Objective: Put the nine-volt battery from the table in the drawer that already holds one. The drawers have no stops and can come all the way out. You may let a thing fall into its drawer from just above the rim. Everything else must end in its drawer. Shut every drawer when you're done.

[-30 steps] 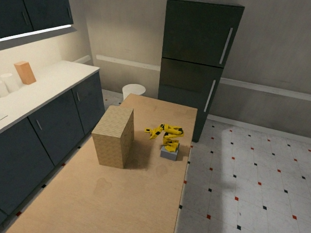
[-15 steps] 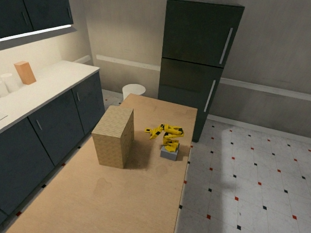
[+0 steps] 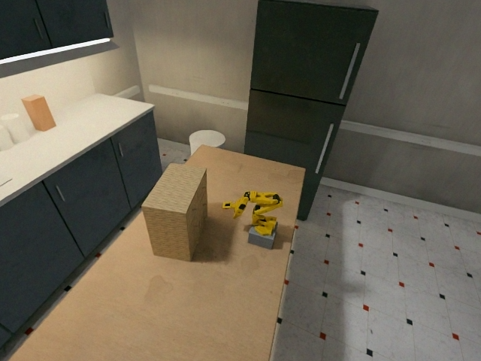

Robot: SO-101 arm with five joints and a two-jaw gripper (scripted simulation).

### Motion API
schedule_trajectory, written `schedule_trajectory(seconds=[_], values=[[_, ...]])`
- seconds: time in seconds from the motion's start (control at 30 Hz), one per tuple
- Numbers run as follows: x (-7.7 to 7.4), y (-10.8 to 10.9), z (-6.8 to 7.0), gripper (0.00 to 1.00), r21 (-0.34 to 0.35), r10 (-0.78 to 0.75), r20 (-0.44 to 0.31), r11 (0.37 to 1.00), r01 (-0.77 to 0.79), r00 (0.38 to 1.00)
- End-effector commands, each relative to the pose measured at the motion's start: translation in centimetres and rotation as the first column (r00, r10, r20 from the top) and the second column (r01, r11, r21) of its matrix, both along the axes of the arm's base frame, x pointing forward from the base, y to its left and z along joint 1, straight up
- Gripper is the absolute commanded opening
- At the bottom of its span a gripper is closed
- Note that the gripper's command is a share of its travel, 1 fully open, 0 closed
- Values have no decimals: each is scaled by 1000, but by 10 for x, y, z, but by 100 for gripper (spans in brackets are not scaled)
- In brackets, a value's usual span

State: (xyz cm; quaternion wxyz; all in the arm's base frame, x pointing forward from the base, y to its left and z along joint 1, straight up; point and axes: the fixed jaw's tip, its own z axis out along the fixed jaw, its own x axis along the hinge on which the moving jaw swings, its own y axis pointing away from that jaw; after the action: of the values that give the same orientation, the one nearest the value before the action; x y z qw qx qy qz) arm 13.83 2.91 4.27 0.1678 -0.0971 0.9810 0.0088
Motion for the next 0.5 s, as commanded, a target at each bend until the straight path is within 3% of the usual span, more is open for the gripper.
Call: schedule_trajectory(seconds=[0.0,0.33,0.47], values=[[-5,5,-3,28,-18,46,-111,999,-48,993],[-15,11,-12,33,-49,101,-322,991,-123,941],[-15,11,-12,36,-49,101,-322,991,-123,941]])
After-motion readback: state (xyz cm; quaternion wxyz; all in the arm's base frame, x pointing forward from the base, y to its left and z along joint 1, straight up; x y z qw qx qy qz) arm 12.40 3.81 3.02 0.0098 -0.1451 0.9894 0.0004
